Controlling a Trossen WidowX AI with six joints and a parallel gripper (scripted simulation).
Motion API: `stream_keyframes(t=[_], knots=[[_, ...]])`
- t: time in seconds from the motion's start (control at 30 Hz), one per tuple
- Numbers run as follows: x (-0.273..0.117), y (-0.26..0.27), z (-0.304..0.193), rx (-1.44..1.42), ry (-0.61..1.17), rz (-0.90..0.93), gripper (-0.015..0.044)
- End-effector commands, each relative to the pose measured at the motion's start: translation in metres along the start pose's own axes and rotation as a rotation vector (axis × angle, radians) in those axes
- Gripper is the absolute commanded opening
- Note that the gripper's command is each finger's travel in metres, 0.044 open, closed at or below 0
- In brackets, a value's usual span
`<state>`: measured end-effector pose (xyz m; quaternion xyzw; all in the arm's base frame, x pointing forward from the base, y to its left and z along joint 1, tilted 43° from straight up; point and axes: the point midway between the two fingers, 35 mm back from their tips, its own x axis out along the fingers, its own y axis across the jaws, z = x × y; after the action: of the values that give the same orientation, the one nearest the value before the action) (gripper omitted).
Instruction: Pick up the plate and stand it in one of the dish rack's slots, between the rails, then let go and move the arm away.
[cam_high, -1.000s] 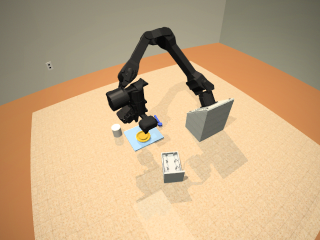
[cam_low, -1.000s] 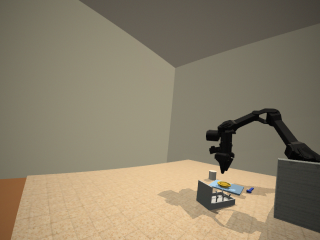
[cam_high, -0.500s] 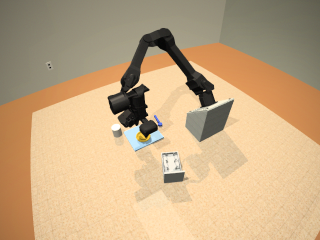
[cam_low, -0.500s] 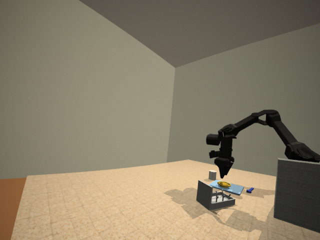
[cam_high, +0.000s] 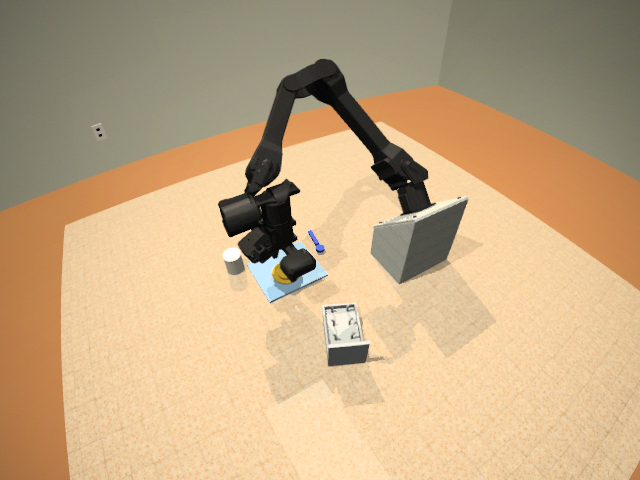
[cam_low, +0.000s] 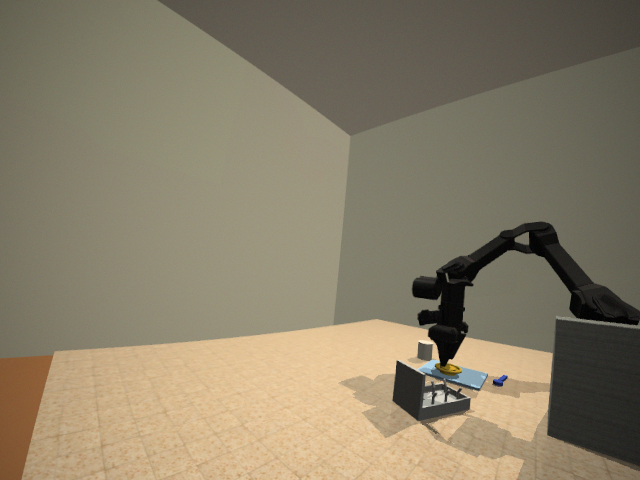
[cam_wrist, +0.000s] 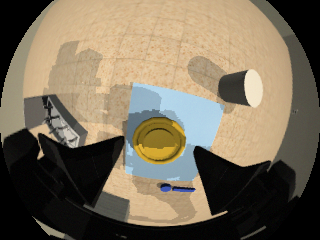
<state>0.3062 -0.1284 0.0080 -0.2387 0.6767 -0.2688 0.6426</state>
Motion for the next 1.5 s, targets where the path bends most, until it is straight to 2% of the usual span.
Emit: stream_keyframes(t=[0.0,0.37,0.53,0.67,1.03,1.13,1.4,1.47], knots=[[0.009,0.001,-0.002,-0.009,0.006,-0.007,0.04],[0.024,0.0,-0.005,-0.01,0.007,-0.009,0.04],[0.024,0.0,-0.005,-0.01,0.007,-0.009,0.0368],[0.024,0.0,-0.005,-0.01,0.007,-0.009,0.0368],[0.024,0.0,-0.005,-0.01,0.007,-0.009,0.0295],[0.02,0.001,-0.003,-0.01,0.006,-0.008,0.0216],[-0.024,0.005,0.007,-0.01,0.003,0.005,0.0006],[-0.035,0.006,0.009,-0.01,0.003,0.007,0.0]])
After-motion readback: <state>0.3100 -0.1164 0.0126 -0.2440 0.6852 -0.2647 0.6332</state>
